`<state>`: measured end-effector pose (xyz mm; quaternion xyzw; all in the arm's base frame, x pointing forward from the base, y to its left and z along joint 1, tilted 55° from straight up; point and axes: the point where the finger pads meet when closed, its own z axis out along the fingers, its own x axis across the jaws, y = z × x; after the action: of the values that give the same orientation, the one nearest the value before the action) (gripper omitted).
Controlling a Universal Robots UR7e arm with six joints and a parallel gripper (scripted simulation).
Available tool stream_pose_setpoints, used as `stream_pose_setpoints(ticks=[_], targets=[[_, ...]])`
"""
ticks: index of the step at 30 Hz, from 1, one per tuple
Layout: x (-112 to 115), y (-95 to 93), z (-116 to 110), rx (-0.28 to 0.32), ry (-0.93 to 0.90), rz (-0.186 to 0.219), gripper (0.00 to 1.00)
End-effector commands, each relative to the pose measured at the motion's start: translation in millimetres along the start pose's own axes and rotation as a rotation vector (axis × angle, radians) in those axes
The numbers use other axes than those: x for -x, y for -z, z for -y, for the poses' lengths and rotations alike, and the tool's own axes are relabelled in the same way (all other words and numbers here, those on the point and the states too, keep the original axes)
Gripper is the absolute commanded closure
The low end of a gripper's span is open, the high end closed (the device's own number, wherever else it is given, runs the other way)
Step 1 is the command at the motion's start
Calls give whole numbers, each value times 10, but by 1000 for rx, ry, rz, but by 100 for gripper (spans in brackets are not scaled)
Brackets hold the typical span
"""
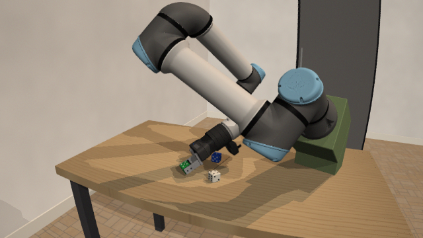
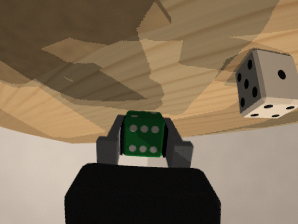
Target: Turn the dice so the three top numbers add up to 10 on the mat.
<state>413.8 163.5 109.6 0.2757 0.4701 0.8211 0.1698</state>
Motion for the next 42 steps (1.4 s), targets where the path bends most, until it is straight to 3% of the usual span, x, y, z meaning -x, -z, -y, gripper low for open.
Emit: stream_pose_setpoints(ticks=[1, 42], targets=[[2, 1, -4, 1, 0, 0, 43], [2, -53, 97, 1, 0, 0, 43]])
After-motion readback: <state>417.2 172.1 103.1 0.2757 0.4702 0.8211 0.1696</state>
